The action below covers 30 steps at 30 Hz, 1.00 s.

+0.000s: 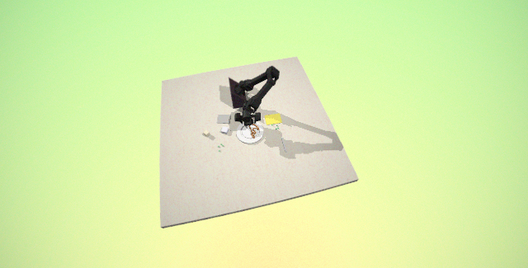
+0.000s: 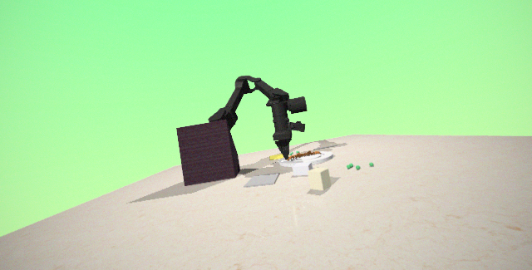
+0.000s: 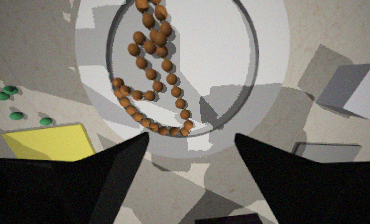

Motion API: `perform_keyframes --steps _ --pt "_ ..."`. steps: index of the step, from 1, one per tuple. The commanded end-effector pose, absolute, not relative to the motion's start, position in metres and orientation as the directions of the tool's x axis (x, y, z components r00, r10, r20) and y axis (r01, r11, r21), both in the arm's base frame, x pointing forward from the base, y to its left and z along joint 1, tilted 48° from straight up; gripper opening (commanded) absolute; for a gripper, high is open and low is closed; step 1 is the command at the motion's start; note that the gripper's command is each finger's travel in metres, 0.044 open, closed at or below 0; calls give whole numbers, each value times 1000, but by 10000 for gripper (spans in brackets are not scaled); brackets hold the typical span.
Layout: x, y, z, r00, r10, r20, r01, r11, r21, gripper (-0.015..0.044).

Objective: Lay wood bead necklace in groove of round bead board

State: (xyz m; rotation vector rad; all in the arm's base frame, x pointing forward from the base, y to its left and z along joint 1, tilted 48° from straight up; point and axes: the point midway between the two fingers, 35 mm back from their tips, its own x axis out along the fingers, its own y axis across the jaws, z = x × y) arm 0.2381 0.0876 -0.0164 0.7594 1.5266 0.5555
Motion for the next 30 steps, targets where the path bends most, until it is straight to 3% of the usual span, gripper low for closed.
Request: perform_keyframes --steps 1,13,30 --pt "238 87 -16 -2 742 -671 133 665 735 440" --pt "250 68 5 -1 741 -672 155 664 732 125" --pt "250 83 -9 0 741 -671 153 663 732 120"
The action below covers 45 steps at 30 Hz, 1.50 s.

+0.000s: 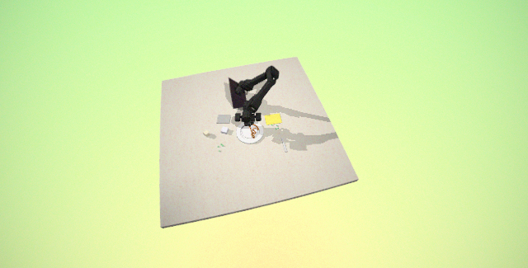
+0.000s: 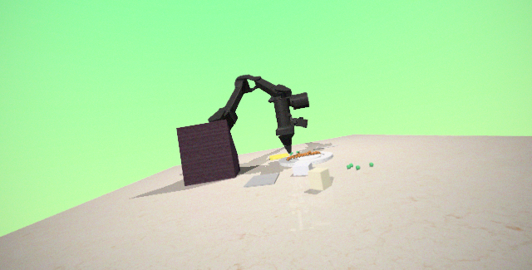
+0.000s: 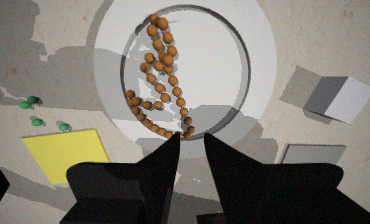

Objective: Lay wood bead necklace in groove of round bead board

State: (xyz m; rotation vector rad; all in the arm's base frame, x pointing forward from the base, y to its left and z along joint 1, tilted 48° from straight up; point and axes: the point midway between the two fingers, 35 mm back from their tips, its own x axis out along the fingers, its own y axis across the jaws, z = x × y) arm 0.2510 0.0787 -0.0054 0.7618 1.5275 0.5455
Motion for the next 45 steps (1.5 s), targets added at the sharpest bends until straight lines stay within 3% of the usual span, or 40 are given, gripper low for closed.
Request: perform_keyframes --steps 1,13,18,45 --pt "250 84 -10 0 741 -671 153 663 732 120" --pt "249 96 -20 -2 742 -670 155 662 733 120" --pt "250 93 -18 -3 740 -673 148 666 731 0" --pt "250 93 -18 -3 740 -673 148 666 731 0"
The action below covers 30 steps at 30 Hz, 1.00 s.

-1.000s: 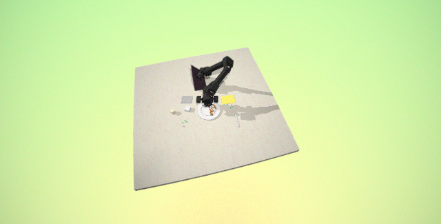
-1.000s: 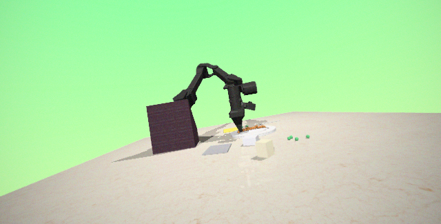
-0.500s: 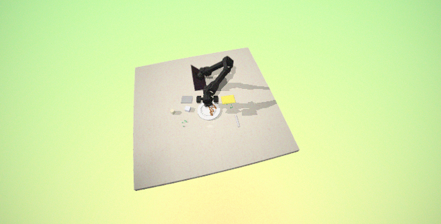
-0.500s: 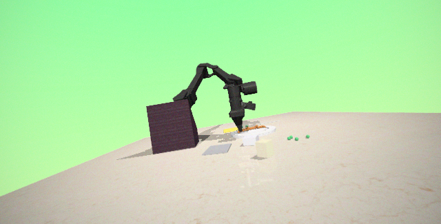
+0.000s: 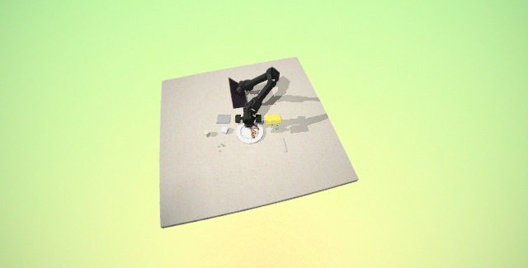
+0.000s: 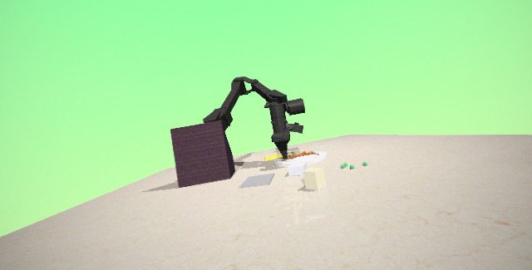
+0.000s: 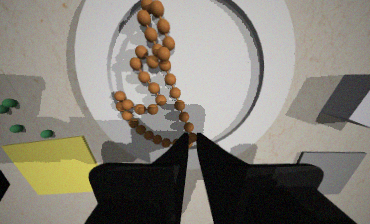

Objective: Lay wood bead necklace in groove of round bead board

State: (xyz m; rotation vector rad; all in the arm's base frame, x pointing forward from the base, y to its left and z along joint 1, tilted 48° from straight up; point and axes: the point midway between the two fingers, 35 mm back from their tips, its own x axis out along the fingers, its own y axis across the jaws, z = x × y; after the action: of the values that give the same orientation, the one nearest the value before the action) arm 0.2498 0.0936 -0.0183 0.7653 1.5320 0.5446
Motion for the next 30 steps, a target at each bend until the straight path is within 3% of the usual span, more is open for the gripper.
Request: perform_keyframes --steps 1,30 --pt "250 93 -18 -3 740 -673 148 666 731 0" --pt "238 91 -25 -2 742 -670 156 662 733 0"
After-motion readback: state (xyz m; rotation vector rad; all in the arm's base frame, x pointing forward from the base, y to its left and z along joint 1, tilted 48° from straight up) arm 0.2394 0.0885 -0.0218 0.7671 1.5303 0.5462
